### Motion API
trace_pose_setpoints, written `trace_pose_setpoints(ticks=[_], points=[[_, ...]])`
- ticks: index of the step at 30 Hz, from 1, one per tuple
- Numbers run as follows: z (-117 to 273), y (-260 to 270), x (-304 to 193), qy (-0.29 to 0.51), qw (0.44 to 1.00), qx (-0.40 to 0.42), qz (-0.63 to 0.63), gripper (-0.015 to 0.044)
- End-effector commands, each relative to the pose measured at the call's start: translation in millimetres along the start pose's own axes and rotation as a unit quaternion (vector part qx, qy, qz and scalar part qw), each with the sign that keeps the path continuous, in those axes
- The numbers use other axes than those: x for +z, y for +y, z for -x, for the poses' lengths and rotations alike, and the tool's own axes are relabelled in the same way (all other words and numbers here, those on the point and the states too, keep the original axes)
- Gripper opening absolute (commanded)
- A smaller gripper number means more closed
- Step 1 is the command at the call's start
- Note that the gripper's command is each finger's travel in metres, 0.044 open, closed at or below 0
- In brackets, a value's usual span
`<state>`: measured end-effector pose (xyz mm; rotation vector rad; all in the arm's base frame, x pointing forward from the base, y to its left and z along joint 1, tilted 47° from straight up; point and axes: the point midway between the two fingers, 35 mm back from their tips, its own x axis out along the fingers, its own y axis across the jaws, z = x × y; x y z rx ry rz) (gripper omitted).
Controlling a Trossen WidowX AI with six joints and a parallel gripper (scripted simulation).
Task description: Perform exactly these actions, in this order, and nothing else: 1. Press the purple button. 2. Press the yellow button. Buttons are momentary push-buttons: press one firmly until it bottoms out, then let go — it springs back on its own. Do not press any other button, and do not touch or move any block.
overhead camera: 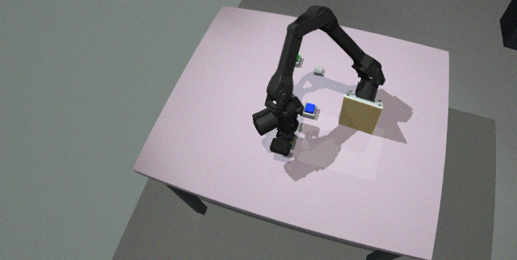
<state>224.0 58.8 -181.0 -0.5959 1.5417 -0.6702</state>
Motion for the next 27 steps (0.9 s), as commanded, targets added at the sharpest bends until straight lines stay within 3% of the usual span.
trace_pose_setpoints(ticks=[1, 14, 22, 26, 27], points=[[-1.0, -1.1, 0.3, -0.001, 1.000, -0.002, 0.002, 0.0020], [33.7, -0.4, 0.2, -0.001, 1.000, -0.001, 0.002, 0.0020], [94.7, 29.2, 15.2, -0.001, 1.000, 0.001, 0.002, 0.0230], [96.4, 29.8, 15.3, -0.001, 1.000, 0.001, 0.002, 0.0335], [96.4, 29.8, 15.3, -0.001, 1.000, 0.001, 0.002, 0.0335]])
